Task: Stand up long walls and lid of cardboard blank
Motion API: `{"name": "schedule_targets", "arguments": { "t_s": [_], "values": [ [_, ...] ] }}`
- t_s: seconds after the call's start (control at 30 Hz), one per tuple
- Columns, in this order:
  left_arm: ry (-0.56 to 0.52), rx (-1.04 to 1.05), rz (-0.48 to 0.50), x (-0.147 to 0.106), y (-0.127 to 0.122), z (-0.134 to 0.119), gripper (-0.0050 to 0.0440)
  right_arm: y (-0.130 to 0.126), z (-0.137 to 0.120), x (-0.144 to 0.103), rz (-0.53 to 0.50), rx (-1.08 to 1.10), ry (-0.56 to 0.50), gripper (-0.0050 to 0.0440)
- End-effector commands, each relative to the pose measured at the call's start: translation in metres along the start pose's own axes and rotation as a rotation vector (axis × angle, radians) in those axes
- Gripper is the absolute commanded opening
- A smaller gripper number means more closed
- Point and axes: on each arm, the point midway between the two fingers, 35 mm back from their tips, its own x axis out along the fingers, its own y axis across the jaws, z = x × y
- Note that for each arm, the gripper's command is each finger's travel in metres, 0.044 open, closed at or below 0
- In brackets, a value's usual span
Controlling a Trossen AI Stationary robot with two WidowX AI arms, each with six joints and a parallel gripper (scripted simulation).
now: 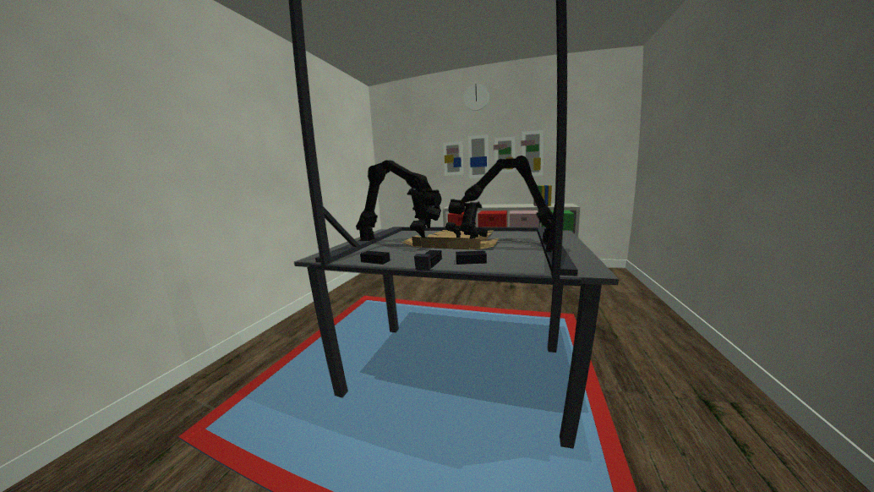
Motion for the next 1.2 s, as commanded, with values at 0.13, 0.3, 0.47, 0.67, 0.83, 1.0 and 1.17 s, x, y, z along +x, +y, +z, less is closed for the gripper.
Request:
{"name": "schedule_targets", "arguments": {
  "t_s": [0.13, 0.3, 0.47, 0.67, 0.83, 1.0, 1.17],
  "values": [
    [-0.009, -0.024, 0.023, -0.006, 0.004, 0.001, 0.0396, -0.027, 0.026, 0.029, -0.108, 0.048, -0.064, 0.0196],
    [-0.009, -0.024, 0.022, -0.009, -0.003, 0.000, 0.0396, -0.027, 0.025, 0.029, -0.108, 0.048, -0.064, 0.0196],
    [-0.009, -0.024, 0.022, -0.009, -0.004, 0.000, 0.0396, -0.027, 0.025, 0.029, -0.108, 0.048, -0.064, 0.0196],
    [-0.009, -0.024, 0.021, -0.013, -0.010, 0.001, 0.0396, -0.025, 0.024, 0.028, -0.104, 0.046, -0.063, 0.0196],
    [-0.008, -0.024, 0.017, -0.041, -0.054, -0.001, 0.0396, -0.019, 0.020, 0.023, -0.085, 0.037, -0.056, 0.0196],
    [-0.008, -0.024, 0.017, -0.053, -0.074, -0.004, 0.0396, -0.003, 0.008, 0.007, -0.027, 0.008, -0.028, 0.0196],
    [-0.008, -0.024, 0.017, -0.053, -0.074, -0.004, 0.0324, 0.002, 0.002, -0.002, -0.037, 0.014, -0.033, 0.0268]
  ]
}}
